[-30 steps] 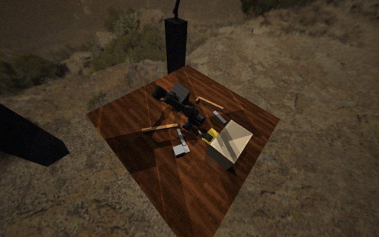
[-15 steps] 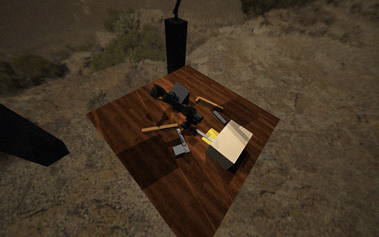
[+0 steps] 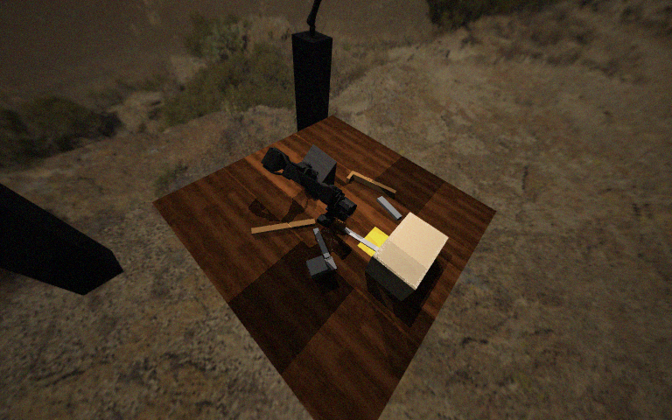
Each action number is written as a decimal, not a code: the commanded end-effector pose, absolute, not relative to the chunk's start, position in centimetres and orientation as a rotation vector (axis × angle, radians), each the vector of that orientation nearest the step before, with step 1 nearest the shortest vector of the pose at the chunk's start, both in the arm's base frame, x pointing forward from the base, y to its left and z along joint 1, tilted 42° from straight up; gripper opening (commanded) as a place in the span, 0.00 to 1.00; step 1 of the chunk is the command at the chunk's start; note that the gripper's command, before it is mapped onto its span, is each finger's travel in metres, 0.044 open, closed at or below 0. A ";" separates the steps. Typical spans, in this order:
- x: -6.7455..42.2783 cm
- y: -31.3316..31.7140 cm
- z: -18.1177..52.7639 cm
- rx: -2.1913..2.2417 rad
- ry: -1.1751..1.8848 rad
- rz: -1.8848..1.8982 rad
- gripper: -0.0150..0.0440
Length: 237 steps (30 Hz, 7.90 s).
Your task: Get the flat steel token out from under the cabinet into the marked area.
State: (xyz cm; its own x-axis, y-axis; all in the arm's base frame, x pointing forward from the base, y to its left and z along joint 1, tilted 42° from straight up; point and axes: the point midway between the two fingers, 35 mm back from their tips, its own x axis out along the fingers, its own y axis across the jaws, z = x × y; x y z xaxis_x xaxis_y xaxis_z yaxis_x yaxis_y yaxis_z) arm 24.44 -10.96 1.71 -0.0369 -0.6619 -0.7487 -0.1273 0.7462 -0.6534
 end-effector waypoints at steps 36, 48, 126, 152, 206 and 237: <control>23.7 -12.2 3.1 -0.760 1.622 -0.380 0.25; 23.8 -13.0 3.9 -0.800 1.638 -0.340 0.25; 24.2 -17.9 8.2 -0.830 1.654 -0.305 0.59; 24.2 -18.2 8.2 -0.836 1.643 -0.312 0.67; 28.1 -17.2 7.2 -0.823 1.643 -0.322 0.25; 31.8 -16.3 6.3 -0.820 1.641 -0.323 0.25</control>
State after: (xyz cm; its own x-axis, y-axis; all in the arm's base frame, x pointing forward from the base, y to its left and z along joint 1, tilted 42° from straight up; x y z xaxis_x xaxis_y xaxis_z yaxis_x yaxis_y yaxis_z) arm 31.20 -16.37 6.39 -0.0388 -0.6643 -0.7464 -0.3353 0.7123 -0.6166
